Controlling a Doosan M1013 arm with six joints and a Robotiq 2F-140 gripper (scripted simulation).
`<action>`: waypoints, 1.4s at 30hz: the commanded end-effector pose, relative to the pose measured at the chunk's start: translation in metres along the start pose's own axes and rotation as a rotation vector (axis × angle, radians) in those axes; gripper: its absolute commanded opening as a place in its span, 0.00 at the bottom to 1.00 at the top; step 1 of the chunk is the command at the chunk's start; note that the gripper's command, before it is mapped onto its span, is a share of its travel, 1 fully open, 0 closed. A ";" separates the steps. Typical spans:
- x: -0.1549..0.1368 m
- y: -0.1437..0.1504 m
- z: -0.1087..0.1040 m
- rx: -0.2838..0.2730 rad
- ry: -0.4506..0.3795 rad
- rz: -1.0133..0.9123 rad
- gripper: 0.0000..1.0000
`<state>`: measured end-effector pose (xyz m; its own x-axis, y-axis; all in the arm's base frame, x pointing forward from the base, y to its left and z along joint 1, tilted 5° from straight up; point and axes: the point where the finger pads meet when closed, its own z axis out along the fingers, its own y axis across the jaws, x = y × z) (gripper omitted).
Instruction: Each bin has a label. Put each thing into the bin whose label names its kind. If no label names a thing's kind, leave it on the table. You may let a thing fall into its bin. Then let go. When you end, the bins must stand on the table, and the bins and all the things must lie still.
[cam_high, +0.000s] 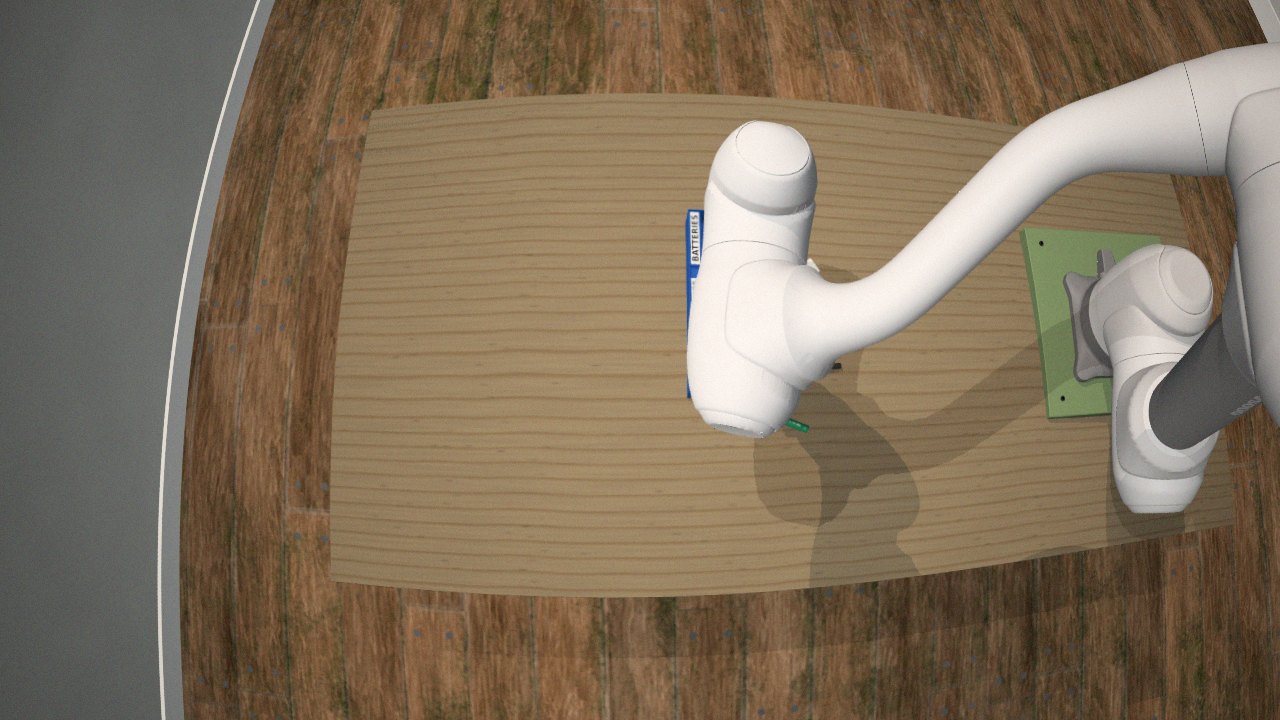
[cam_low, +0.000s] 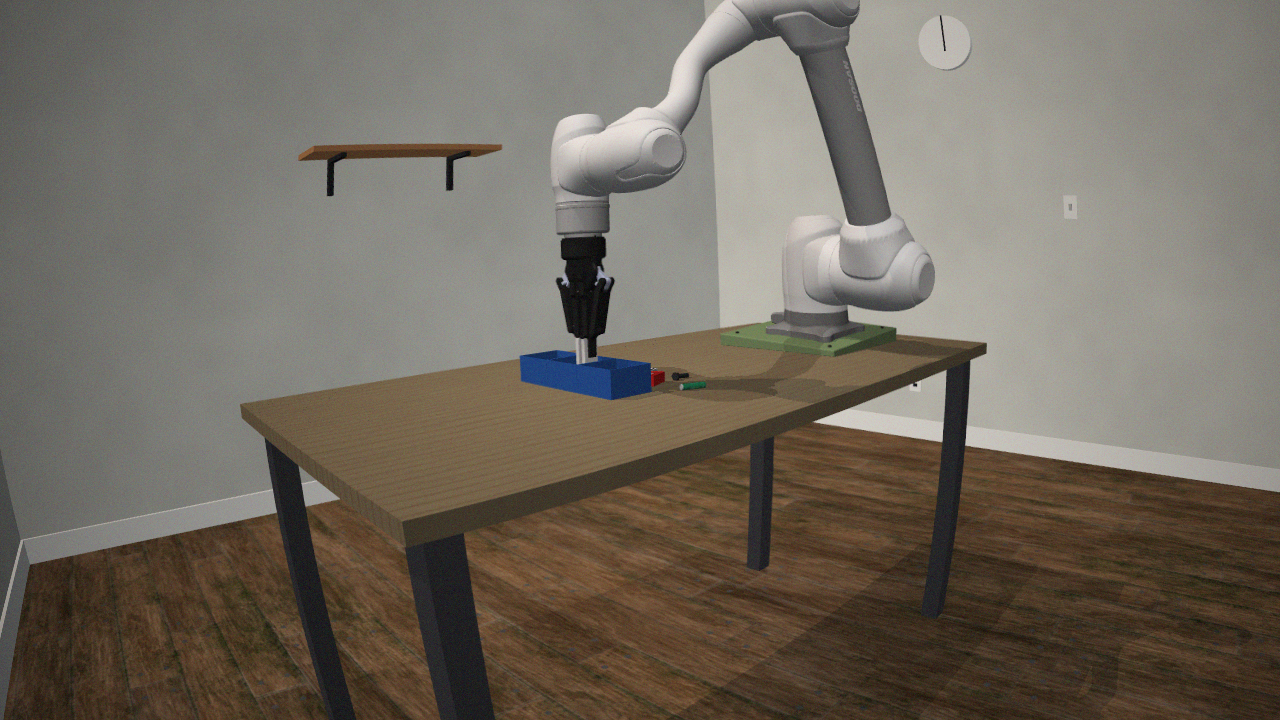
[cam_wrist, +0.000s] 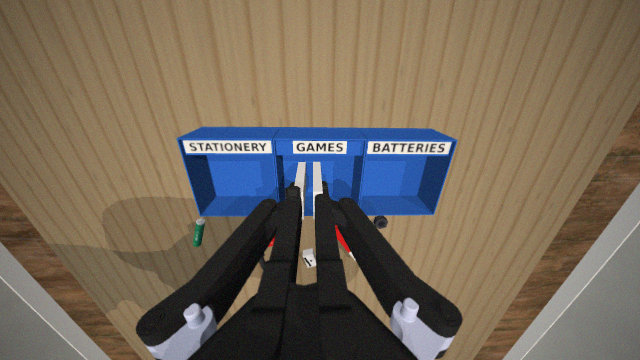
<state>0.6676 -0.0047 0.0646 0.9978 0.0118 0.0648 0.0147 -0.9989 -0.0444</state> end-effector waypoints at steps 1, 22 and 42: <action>0.000 0.000 -0.003 0.000 0.000 0.000 0.05; 0.000 0.000 -0.031 0.000 0.000 0.000 0.05; 0.000 -0.035 -0.059 0.000 0.000 0.000 0.05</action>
<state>0.6635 0.0250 0.1251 0.9978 0.0116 0.0649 0.0145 -0.9989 -0.0447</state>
